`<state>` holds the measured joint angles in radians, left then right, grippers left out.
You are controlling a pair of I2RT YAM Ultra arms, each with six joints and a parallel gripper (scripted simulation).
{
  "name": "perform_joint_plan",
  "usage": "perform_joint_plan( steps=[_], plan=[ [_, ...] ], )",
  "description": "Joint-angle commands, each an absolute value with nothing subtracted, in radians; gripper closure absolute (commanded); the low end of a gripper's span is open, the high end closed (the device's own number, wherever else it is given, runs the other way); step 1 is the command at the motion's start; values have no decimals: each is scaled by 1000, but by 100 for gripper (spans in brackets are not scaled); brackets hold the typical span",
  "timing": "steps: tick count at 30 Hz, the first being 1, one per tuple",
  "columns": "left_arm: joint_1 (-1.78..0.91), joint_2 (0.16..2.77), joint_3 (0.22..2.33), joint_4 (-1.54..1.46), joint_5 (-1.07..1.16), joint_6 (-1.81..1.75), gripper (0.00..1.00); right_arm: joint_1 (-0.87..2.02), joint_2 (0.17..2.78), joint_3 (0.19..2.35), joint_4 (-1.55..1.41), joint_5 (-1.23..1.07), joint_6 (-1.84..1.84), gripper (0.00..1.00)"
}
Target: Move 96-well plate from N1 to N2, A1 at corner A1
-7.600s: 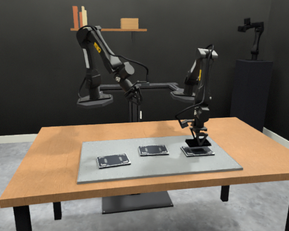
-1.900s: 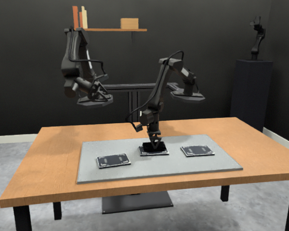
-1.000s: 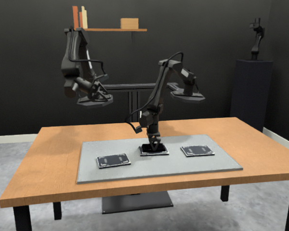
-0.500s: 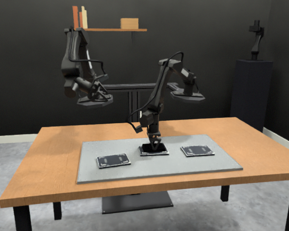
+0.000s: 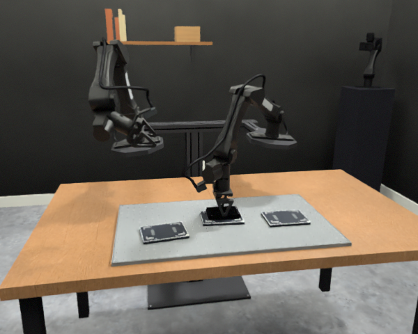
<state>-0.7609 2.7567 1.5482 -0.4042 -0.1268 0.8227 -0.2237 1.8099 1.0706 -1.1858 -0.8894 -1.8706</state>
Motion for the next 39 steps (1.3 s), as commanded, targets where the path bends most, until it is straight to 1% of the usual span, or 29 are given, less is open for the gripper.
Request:
perform_joint_plan(
  steps=[1, 18, 39],
  plan=[
    [-772, 2724, 1541, -403, -129, 816, 22, -227, 1819, 1099, -1199, -907, -1879, 0],
    [-776, 2713, 1577, -430, -132, 831, 22, -227, 1819, 1099, -1199, -907, -1879, 0],
    [-762, 2739, 1561, -406, -125, 833, 22, -227, 1819, 1099, -1199, -907, -1879, 0]
  ],
)
